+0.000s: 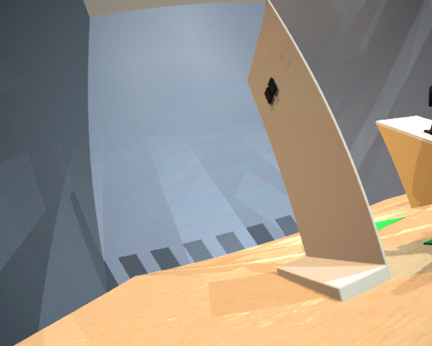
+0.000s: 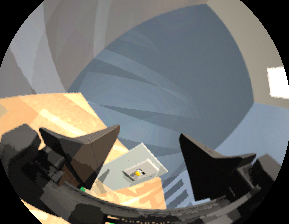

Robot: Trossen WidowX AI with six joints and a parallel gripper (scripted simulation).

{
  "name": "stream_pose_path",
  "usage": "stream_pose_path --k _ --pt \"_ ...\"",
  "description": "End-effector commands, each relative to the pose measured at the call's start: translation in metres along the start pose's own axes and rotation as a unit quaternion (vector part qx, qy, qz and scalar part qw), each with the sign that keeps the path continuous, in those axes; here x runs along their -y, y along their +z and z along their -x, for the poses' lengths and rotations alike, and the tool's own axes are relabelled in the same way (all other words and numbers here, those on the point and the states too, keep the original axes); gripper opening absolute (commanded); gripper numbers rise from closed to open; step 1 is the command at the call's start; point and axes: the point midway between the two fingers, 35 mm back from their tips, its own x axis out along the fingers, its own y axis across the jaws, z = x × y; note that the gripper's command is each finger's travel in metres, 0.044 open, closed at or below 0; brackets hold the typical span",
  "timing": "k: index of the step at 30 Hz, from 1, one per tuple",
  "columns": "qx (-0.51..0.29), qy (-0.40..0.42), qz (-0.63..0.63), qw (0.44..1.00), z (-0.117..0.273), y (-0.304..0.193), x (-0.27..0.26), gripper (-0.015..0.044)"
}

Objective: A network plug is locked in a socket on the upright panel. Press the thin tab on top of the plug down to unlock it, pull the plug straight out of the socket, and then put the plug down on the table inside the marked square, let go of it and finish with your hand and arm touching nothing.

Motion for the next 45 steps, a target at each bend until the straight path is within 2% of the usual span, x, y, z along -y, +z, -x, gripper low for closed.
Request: stream_pose_path --k 1,9,10,19,29,36,45 --pt "-0.001 -0.001 0.002 1.0 0.0 -0.001 0.0 0.0374" --pt "-0.05 -0.019 0.094 0.994 -0.002 -0.056 -0.004 0.0164" --pt "-0.057 -0.021 0.107 0.992 -0.002 -0.063 -0.005 0.0156" --pt "-0.12 -0.029 0.23 0.965 0.01 -0.128 -0.01 0.0156" --pt "-0.188 -0.022 0.369 0.91 0.036 -0.193 -0.011 0.0156" --pt "-0.192 -0.021 0.378 0.905 0.038 -0.197 -0.011 0.0156" --pt "-0.192 -0.021 0.378 0.905 0.016 -0.198 -0.012 0.0156"
